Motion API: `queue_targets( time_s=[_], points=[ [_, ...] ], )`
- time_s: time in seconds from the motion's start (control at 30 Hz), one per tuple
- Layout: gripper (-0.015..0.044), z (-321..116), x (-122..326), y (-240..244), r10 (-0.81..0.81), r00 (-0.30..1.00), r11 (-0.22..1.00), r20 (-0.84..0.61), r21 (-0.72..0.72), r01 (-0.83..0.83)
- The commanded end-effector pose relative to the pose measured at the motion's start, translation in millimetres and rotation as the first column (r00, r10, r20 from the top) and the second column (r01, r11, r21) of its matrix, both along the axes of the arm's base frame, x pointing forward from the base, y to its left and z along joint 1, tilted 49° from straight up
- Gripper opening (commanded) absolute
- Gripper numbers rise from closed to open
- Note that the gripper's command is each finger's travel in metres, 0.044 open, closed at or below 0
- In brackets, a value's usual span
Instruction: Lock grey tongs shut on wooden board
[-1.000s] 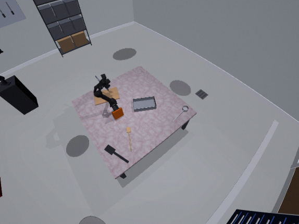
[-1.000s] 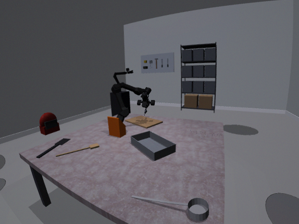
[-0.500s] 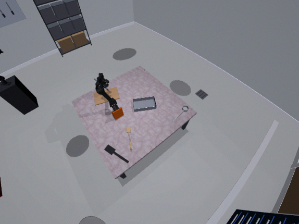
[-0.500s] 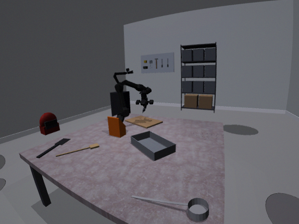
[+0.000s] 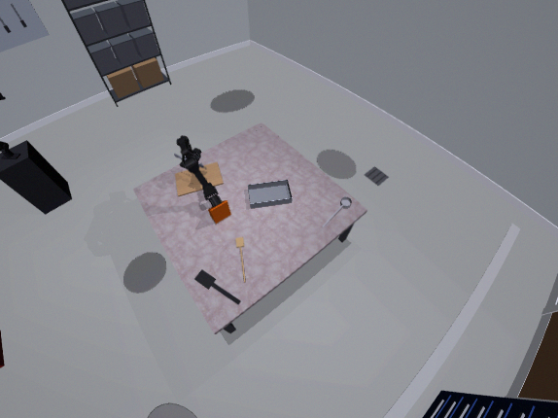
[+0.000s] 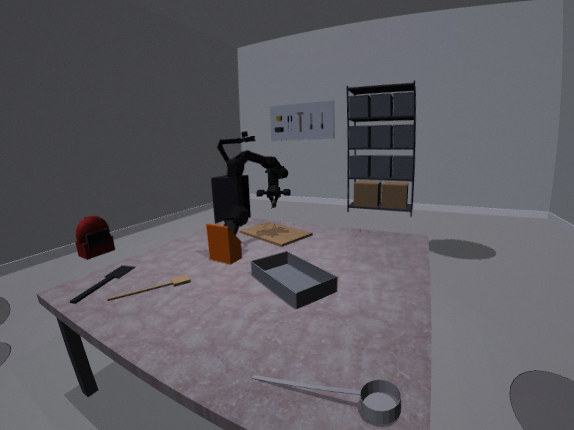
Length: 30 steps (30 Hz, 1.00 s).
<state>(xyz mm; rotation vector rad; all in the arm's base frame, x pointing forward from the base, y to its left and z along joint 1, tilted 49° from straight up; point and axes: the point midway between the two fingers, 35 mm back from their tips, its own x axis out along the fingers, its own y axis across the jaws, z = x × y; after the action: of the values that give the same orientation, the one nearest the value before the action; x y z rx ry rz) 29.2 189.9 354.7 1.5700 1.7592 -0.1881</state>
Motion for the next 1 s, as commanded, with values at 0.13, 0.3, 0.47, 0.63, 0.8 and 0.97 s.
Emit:
queue_targets(
  time_s=[0.13,0.3,0.47,0.63,0.8,0.97],
  points=[
    [-0.0150,0.6,-0.4,-5.0,0.005,1.000,1.000,0.028,-0.028,-0.004],
    [-0.0150,-0.2,-0.1,-3.6,0.005,1.000,1.000,0.028,-0.028,-0.004],
    [-0.0150,-3.8,1.2,2.7,0.005,1.000,1.000,0.028,-0.028,-0.004],
    [-0.0150,-8.0,2.5,9.8,0.005,1.000,1.000,0.028,-0.028,-0.004],
    [-0.0150,-12.3,3.6,16.7,0.005,1.000,1.000,0.028,-0.028,-0.005],
    [-0.0150,-16.9,4.5,23.5,0.005,1.000,1.000,0.028,-0.028,-0.005]
  ],
)
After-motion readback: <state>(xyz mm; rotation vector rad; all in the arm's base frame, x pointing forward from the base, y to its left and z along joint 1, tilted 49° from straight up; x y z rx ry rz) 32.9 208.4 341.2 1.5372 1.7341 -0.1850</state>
